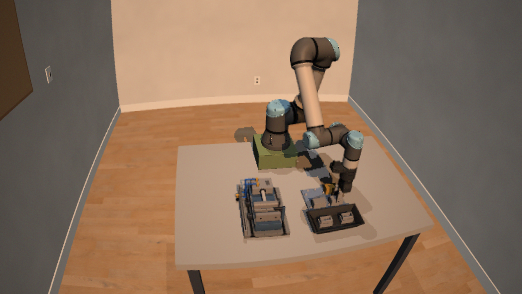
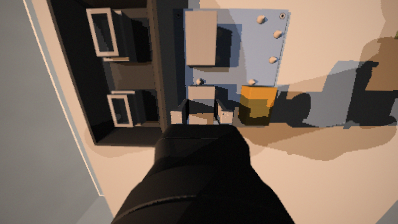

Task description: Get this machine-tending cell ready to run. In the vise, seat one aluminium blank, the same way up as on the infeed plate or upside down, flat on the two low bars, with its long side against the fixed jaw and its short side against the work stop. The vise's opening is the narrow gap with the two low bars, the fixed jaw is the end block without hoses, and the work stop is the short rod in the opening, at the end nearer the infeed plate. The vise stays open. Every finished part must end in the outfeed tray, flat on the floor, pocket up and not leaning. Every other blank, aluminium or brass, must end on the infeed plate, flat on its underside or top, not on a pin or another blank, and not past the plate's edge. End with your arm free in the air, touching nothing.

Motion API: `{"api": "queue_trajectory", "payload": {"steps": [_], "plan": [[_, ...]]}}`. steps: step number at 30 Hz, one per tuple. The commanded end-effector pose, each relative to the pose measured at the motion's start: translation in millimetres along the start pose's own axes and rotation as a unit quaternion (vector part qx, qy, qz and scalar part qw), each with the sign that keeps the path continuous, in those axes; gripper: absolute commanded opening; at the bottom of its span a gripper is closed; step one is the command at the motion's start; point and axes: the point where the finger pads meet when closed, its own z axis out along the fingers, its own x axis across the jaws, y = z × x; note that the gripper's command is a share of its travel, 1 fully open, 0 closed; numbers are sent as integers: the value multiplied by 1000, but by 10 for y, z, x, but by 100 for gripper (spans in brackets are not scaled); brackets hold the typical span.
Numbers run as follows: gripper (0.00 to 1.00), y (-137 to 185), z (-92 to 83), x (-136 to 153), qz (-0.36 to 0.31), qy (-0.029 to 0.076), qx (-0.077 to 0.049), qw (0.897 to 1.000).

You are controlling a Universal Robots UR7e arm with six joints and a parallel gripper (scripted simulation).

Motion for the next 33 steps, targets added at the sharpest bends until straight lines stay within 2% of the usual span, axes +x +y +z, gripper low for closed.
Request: {"api": "queue_trajectory", "payload": {"steps": [1, 23, 33], "plan": [[0, -8, 18, 20, 1, 2, 0, 1000], [0, -8, 16, 20, 1, 2, 0, 1000], [0, -1, -89, -11, 1, -1, 0, 1000]]}}
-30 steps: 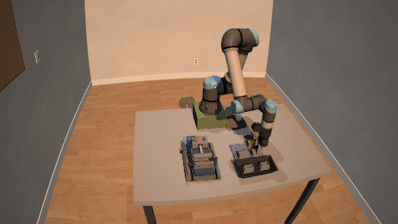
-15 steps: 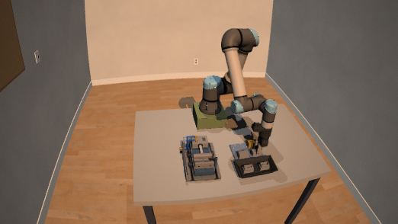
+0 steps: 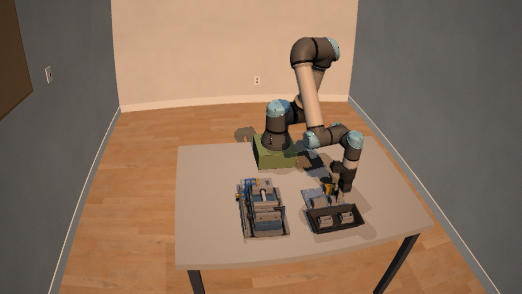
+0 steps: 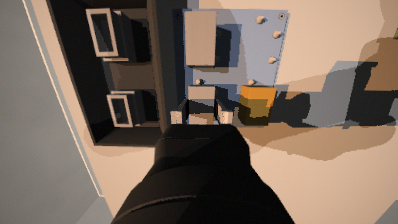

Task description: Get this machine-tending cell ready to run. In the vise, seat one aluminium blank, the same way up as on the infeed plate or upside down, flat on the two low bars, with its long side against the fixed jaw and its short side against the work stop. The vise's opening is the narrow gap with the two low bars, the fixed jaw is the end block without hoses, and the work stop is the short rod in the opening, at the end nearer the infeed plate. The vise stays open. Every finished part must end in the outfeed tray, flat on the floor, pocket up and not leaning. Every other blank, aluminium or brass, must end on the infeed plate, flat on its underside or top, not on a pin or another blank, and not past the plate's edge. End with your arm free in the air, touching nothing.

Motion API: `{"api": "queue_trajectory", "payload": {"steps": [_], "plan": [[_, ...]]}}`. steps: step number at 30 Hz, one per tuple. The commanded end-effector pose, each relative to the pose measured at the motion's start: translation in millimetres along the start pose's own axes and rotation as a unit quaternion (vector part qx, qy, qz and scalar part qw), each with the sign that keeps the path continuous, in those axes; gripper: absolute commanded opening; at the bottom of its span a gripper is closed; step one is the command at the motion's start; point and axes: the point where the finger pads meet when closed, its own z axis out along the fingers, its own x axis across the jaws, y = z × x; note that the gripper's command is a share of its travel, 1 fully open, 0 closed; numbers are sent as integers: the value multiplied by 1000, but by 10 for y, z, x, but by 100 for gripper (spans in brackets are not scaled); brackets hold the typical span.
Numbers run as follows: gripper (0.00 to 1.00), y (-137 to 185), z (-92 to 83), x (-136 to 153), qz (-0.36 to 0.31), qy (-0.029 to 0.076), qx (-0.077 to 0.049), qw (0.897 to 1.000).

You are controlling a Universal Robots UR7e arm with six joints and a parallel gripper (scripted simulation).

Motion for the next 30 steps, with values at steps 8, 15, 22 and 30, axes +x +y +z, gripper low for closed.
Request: {"api": "queue_trajectory", "payload": {"steps": [8, 15, 22, 30], "plan": [[0, 4, -350, -18, 0, -3, -1, 1000], [0, 4, -588, -16, 0, -3, -1, 1000], [0, 4, -925, -14, 0, -3, -1, 1000], [0, 3, -1118, -14, 0, -3, -1, 1000]]}}
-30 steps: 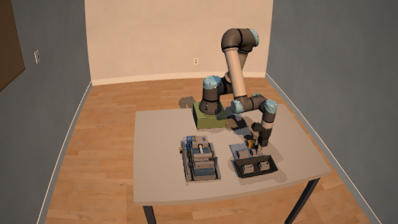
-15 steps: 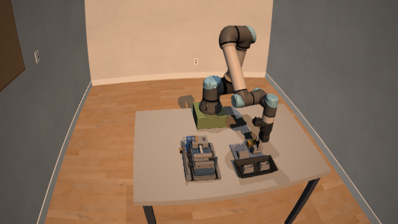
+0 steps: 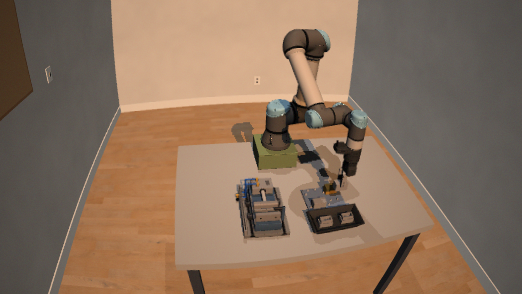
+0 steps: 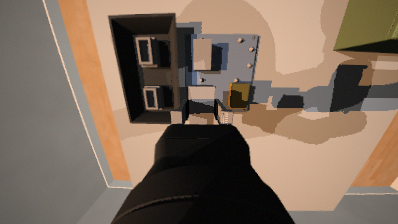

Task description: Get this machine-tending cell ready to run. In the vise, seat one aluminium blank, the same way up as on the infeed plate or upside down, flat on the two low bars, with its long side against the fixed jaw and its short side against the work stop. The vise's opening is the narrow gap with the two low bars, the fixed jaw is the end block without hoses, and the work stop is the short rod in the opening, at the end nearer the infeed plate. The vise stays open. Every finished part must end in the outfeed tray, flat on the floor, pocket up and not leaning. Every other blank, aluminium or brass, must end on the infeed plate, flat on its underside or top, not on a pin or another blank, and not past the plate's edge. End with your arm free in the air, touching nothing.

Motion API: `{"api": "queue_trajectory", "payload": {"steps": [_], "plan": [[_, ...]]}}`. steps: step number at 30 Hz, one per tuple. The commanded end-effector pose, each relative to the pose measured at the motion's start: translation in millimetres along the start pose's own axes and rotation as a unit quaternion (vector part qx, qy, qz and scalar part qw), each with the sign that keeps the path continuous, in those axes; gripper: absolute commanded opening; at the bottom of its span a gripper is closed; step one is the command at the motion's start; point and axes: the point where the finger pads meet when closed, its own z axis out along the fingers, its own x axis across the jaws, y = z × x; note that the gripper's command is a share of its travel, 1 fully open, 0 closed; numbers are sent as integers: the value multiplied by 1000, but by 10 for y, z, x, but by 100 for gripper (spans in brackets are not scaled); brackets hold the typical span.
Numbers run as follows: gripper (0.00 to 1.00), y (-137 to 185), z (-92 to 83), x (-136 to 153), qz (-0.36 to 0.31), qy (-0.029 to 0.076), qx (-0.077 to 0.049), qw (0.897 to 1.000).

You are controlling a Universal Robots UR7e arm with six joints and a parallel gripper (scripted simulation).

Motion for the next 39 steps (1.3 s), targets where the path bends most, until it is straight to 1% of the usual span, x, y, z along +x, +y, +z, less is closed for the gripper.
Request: {"api": "queue_trajectory", "payload": {"steps": [1, 7, 16, 19, 23, 27, 31, 33, 36, 39], "plan": [[0, 1, -179, 7, 0, 4, 1, 1000], [0, 1, -232, 7, 0, 4, 1, 1000], [0, -42, -227, -18, 1, 5, 1, 1000], [0, -132, -220, -69, 1, 5, 1, 1000], [0, -370, -212, -196, 3, 6, 1, 1000], [0, -751, -210, -368, 6, 6, 1, 1000], [0, -1032, -209, -470, 8, 6, 1, 1000], [0, -1032, -209, -470, 8, 6, 1, 1000], [0, -1406, -208, -576, 10, 6, 1, 1000], [0, -1610, -208, -622, 11, 6, 1, 1000]]}}
